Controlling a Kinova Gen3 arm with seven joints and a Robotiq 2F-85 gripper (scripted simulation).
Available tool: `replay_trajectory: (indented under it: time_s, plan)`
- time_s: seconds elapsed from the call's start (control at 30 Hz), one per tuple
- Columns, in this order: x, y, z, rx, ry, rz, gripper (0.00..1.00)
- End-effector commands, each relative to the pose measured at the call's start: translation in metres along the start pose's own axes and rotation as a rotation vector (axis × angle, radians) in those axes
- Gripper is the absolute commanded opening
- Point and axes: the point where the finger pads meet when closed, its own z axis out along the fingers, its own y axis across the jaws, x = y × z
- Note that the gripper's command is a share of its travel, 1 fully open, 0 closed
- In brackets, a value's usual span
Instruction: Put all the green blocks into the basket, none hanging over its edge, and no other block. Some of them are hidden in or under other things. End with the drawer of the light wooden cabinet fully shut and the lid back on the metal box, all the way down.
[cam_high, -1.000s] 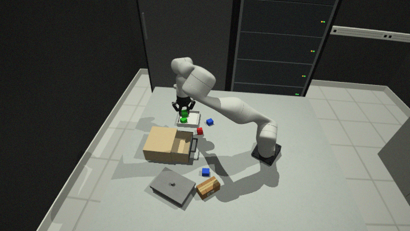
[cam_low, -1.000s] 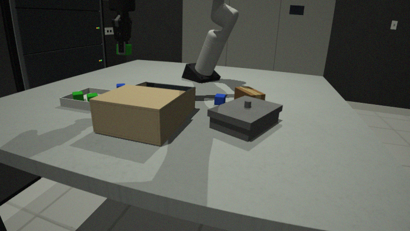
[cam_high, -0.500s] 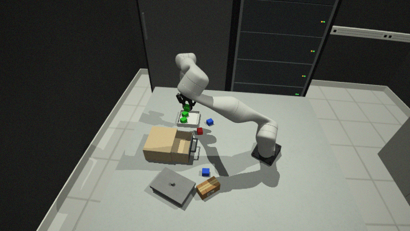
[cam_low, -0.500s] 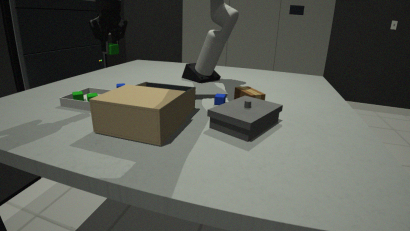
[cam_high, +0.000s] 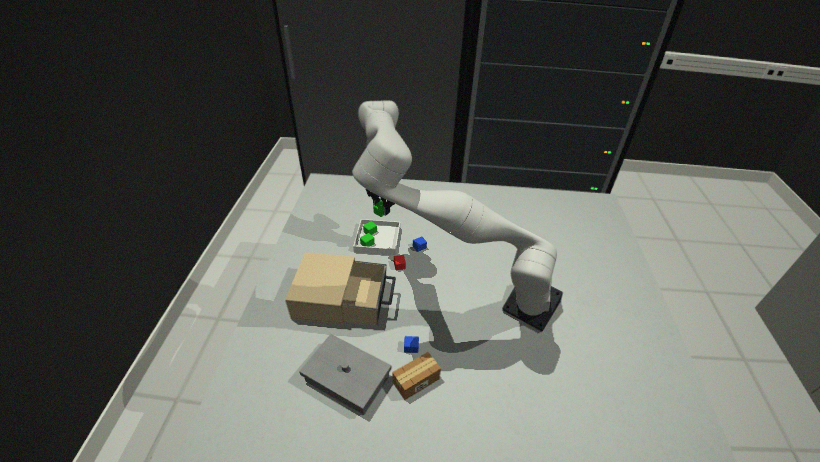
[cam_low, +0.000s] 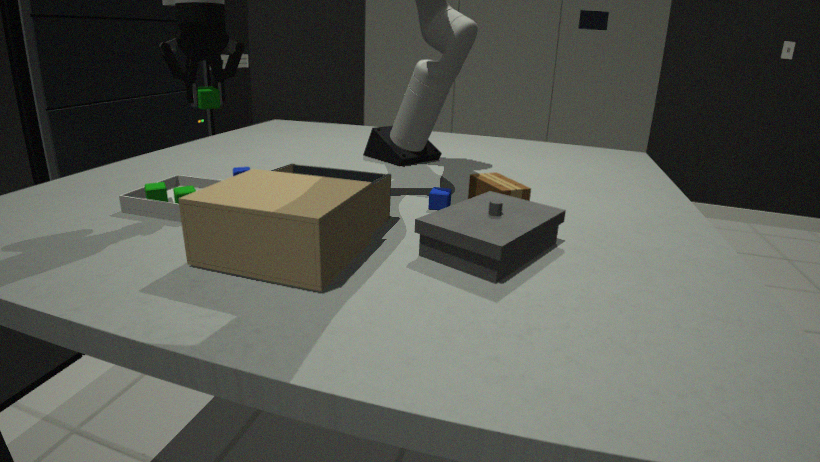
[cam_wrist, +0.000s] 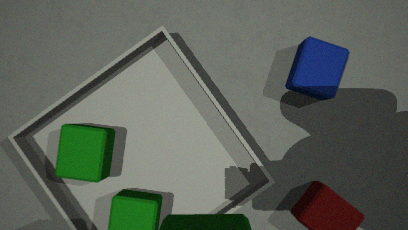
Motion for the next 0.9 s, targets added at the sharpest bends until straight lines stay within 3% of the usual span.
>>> replay_trajectory:
  time_s: [0.0, 0.3, 0.87]
  plan:
    - [0.0082, -0.0025, -0.0001, -0.002, -0.007, 0.069, 0.1]
    - [0.0167, -0.0036, 0.0006, -0.004, -0.008, 0.152, 0.1]
    - [0.0177, -0.0034, 0.0008, -0.005, -0.008, 0.162, 0.1]
